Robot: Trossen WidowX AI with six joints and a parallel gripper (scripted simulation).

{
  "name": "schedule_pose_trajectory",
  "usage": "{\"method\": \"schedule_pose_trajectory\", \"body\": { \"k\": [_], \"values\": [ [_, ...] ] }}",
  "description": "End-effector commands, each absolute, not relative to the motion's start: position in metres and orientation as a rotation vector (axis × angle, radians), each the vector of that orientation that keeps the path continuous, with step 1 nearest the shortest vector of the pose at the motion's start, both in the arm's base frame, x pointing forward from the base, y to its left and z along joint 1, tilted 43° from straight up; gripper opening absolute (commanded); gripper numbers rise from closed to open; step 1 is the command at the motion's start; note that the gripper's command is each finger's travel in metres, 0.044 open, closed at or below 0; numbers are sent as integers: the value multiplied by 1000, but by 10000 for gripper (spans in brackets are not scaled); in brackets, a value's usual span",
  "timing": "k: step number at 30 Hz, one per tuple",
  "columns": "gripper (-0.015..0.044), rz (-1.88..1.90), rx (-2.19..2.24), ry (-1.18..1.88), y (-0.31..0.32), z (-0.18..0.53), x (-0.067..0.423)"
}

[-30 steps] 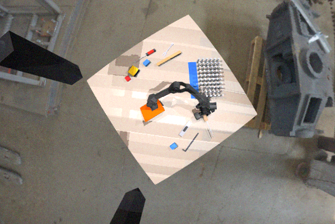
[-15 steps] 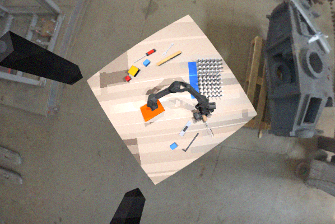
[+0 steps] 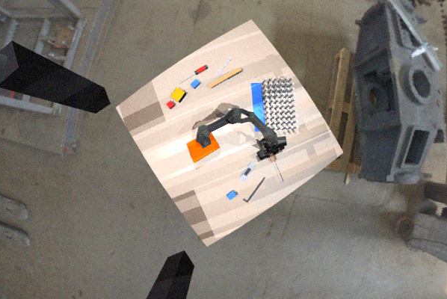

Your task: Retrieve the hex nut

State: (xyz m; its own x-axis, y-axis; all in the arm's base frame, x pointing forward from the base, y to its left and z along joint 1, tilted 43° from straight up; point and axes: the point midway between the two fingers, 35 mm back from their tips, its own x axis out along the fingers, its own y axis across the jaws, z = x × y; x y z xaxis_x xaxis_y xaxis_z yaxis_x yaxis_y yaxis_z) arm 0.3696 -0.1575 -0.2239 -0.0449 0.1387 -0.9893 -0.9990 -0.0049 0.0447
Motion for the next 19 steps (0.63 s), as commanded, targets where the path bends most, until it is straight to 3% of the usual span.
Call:
{"method": "schedule_pose_trajectory", "body": {
  "k": [1,2,19],
  "values": [
    [0,1307,-1078,1140,-153,-227,367],
    [0,1307,-1078,1140,-153,-227,367],
    [440,1307,-1085,1137,-156,-225,369]
  ]
}}
